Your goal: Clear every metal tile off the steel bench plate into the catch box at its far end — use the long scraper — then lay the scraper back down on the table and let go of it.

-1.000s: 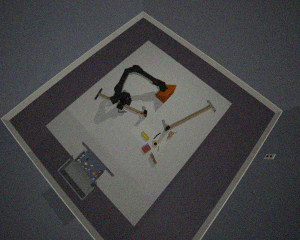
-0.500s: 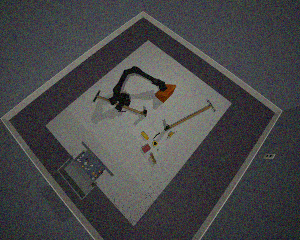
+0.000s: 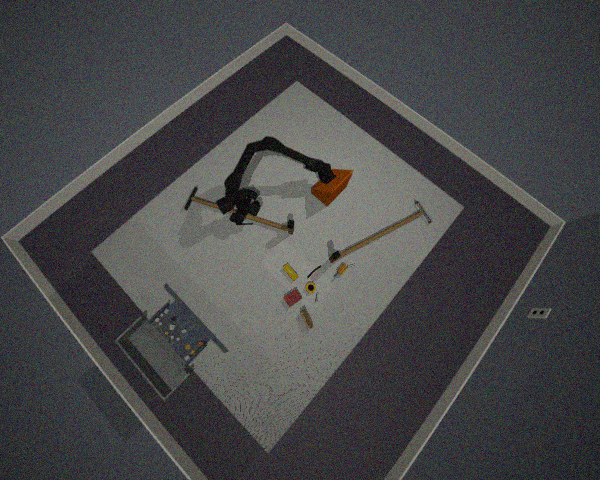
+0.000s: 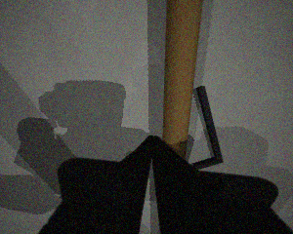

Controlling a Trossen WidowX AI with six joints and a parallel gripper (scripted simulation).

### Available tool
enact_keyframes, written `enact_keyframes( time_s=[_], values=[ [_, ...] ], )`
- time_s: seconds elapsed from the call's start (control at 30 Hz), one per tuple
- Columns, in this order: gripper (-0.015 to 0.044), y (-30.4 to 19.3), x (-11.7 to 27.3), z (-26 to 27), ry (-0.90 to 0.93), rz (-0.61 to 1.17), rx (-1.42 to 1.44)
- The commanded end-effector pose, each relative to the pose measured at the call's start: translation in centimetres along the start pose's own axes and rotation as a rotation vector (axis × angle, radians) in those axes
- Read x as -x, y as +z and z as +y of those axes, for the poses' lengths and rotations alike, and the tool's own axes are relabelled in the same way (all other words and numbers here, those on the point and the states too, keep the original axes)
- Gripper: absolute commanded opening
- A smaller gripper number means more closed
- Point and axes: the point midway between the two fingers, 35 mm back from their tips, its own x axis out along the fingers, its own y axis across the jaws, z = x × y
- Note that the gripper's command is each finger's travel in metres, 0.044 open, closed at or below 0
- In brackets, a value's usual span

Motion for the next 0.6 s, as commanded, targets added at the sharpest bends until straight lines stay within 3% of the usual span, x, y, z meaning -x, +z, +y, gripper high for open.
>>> enact_keyframes(
  time_s=[0.0, 0.57],
  values=[
    [0.0, 0.0, 0.0, -0.5, 0.0, 0.005, -0.006],
    [0.0, 0.2, -0.1, -2.2, 0.0, 0.005, -0.006]
  ],
)
